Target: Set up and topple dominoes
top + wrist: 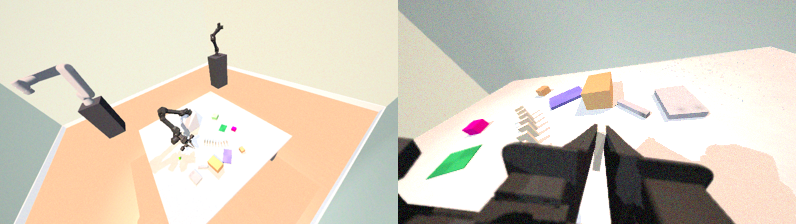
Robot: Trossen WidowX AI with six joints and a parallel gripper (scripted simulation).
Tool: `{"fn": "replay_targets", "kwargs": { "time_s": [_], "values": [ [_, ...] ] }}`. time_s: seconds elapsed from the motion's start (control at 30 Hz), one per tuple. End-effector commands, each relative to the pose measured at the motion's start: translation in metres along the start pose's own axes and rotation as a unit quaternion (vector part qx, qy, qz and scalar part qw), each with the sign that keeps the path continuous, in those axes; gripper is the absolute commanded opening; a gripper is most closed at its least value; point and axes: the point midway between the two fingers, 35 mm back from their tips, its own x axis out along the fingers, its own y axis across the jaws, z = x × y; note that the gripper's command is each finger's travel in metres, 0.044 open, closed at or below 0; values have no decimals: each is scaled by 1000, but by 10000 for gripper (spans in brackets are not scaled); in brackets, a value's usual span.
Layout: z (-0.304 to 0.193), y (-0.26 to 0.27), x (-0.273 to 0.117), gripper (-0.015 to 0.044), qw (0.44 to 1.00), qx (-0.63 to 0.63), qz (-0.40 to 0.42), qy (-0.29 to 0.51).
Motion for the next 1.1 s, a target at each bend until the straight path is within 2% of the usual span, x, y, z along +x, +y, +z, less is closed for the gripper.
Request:
{"fn": "replay_targets", "kwargs": {
  "time_s": [0.0, 0.4, 1.07],
  "values": [
    [3, 0, -14, 20, 998, -36, -6, -54],
    [13, 12, -59, 20, 972, -152, -25, -178],
    [13, 12, -59, 20, 971, -154, -25, -180]
  ]
}}
